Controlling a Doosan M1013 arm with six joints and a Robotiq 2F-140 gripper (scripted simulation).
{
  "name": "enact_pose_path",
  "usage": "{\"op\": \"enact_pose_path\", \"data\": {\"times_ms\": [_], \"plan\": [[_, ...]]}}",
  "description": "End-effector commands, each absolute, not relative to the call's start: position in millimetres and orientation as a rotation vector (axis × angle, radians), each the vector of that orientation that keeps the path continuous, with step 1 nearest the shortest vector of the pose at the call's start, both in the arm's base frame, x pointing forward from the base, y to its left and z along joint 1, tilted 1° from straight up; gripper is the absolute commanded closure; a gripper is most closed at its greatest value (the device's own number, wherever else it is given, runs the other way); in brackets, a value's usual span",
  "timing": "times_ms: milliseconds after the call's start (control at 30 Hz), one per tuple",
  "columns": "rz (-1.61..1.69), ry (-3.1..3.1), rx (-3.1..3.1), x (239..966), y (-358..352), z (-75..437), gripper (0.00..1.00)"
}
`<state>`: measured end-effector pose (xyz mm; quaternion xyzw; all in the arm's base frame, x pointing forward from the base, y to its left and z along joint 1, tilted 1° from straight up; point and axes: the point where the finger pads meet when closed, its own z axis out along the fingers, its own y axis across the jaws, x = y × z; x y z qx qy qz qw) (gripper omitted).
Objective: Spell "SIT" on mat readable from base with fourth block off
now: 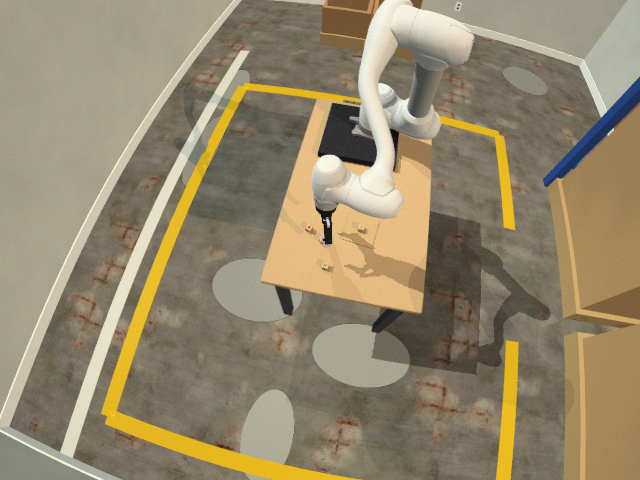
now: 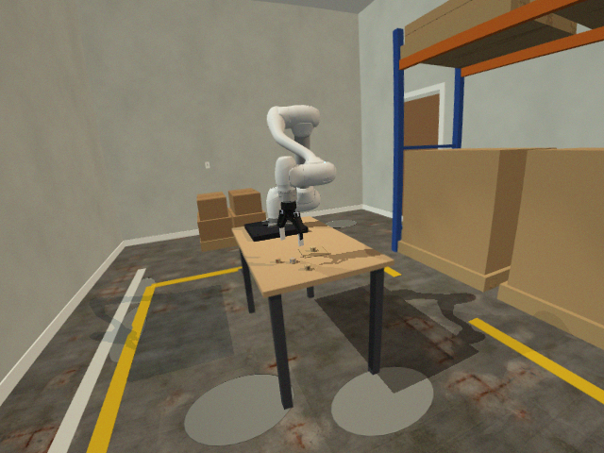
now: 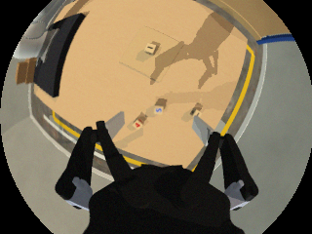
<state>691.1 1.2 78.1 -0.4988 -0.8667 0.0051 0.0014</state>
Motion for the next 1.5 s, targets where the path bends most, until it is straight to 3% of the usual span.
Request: {"op": "enact_pose_path", "data": {"times_ms": [0,133,167,1467], "plan": [[0.023,-2.699,-1.606,692.0,-0.2,78.1,0.00],[0.023,-2.689,-1.622,692.4,-0.9,78.0,0.00],[0.023,-2.689,-1.622,692.4,-0.9,78.0,0.63],[0.023,-2.689,-1.622,692.4,-0.9,77.5,0.63]]}}
